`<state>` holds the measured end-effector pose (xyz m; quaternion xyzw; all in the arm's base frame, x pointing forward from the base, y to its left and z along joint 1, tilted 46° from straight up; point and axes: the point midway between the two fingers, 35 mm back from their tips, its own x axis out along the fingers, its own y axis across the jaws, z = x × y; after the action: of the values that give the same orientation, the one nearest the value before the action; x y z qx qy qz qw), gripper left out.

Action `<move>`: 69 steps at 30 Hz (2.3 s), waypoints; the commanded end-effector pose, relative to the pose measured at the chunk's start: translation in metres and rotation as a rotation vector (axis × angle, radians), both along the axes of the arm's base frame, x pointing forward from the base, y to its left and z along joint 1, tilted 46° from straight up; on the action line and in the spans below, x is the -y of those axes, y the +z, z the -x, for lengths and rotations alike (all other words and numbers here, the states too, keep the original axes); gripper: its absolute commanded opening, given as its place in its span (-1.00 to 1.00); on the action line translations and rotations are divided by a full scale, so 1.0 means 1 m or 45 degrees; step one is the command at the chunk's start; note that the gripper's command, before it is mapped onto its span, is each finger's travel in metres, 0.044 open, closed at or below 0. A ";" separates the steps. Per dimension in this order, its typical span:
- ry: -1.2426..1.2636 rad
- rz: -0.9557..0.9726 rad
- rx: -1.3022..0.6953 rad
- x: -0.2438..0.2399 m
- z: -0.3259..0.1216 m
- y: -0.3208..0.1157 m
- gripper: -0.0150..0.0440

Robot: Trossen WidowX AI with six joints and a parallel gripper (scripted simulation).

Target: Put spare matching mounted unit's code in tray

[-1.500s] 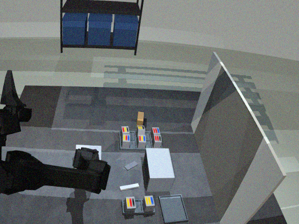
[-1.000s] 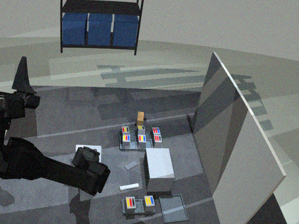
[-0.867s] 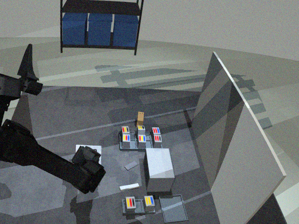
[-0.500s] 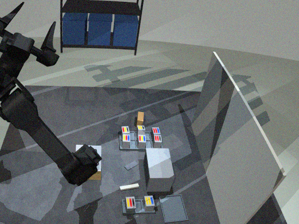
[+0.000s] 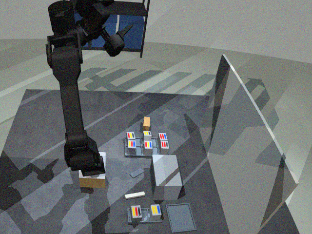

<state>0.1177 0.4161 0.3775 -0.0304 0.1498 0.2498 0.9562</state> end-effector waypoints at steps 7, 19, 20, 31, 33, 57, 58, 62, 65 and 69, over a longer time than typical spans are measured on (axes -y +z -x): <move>-0.318 0.313 -0.134 0.039 -0.117 -0.075 1.00; -0.770 0.741 -0.513 0.165 -0.237 -0.177 1.00; -0.807 0.775 -0.552 0.178 -0.243 -0.185 1.00; -1.229 1.082 -1.145 0.345 -0.270 -0.262 1.00; -1.289 1.138 -1.271 0.374 -0.265 -0.272 1.00; -1.355 1.184 -1.395 0.436 -0.256 -0.317 1.00; -1.355 1.184 -1.395 0.436 -0.256 -0.317 1.00; -1.141 1.320 -1.443 0.414 -0.251 -0.335 1.00; -0.690 1.581 -1.513 0.372 -0.233 -0.369 1.00; -0.131 1.864 -1.549 0.329 -0.202 -0.408 1.00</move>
<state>0.3478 0.0545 0.0013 -0.3955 0.7329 -0.0982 0.5448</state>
